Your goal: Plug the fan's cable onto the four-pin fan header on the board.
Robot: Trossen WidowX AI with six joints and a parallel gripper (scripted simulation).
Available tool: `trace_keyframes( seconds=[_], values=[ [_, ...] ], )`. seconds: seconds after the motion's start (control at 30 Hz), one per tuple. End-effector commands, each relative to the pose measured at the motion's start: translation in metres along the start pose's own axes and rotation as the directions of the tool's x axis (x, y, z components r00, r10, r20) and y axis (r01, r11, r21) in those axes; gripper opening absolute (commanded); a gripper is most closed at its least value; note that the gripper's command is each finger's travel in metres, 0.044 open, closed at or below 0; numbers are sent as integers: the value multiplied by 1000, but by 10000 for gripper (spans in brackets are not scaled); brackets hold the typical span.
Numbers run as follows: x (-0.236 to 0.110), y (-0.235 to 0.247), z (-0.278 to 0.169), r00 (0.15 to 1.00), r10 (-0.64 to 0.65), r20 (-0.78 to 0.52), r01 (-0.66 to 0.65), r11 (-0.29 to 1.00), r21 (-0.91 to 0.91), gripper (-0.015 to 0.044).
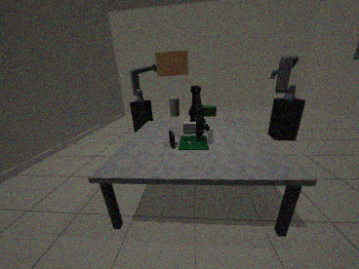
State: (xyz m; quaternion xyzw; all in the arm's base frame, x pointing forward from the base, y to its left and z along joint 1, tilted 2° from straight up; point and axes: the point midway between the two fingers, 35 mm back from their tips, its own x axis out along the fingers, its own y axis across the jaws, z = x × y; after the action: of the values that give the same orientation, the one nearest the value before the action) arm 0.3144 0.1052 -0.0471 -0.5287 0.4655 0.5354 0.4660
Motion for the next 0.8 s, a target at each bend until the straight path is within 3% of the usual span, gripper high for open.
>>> trace_keyframes(
  seconds=[0.0, 0.23, 0.77],
  values=[
    [7, 2, 0, 1000, 4, 3, -4, 1000, -4, 440],
    [14, 2, 0, 1000, 4, 3, -4, 1000, -4, 440],
    [12, 1, 0, 1000, 2, 0, -2, 1000, 0, 20]
  ],
)
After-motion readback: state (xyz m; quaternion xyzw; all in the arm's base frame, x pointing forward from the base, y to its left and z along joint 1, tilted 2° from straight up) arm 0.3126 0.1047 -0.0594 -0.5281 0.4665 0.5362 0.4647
